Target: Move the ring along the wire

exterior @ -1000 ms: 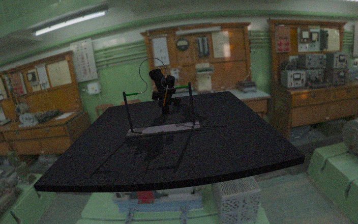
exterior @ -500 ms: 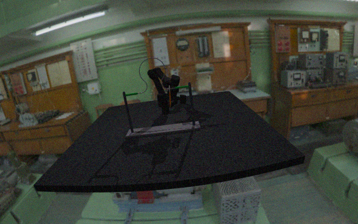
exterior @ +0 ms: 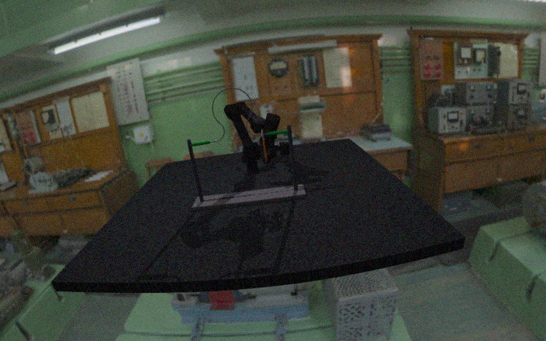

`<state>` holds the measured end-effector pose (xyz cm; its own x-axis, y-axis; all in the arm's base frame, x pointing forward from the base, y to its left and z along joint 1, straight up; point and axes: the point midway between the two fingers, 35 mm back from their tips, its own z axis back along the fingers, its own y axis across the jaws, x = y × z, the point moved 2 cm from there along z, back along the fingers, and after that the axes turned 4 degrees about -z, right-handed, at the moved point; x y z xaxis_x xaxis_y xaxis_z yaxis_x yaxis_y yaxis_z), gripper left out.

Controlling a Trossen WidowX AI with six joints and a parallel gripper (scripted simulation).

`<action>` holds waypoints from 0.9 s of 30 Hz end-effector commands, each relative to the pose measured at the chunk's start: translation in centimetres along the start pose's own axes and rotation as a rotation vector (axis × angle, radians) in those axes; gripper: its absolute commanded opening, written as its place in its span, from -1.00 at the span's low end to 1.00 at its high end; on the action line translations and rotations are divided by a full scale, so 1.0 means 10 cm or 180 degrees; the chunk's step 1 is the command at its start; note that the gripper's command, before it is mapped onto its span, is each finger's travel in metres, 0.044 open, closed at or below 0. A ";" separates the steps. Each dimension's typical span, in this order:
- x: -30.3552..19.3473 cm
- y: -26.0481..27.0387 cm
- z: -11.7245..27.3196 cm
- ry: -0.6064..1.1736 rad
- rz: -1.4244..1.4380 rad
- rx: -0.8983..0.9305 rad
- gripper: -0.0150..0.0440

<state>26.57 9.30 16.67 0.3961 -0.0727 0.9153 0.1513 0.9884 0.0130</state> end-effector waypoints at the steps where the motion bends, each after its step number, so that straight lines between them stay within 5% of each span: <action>1: 0.01 0.06 0.00 0.0002 -0.0032 -0.0001 -1.00; 27: -0.01 0.32 0.03 0.0002 -0.0053 0.0009 -1.00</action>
<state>26.60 12.12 16.69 0.3954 -0.0868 0.9144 0.1514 0.9881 0.0283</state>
